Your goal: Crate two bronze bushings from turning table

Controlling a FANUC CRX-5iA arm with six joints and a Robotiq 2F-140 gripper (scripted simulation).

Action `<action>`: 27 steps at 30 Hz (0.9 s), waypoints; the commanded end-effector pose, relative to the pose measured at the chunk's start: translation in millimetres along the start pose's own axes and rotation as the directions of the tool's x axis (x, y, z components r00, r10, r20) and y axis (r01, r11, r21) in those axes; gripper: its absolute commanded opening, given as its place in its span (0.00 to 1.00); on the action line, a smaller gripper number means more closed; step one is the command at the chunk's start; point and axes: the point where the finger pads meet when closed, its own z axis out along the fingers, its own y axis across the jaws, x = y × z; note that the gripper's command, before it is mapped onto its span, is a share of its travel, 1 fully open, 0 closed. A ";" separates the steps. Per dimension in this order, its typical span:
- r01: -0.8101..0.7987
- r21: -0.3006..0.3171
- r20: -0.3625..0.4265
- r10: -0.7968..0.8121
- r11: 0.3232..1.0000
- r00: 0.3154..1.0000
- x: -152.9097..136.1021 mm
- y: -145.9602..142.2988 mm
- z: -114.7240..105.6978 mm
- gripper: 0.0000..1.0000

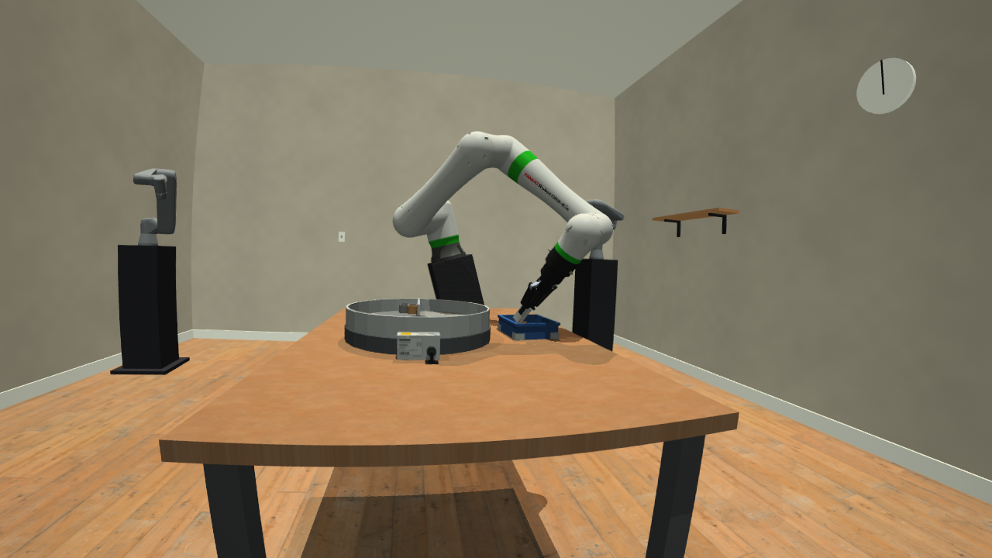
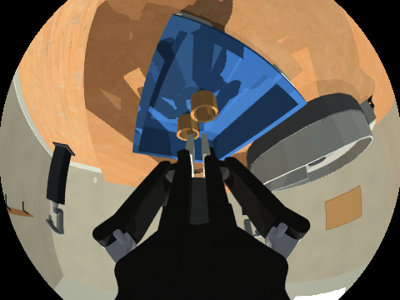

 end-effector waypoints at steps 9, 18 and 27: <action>0.000 0.000 0.000 0.000 1.000 1.000 -9.3 0.1 -11.4 0.07; 0.000 0.000 0.000 0.000 1.000 1.000 -34.8 0.5 -41.7 0.07; 0.000 0.000 0.000 0.000 1.000 1.000 -51.1 0.7 -61.1 0.07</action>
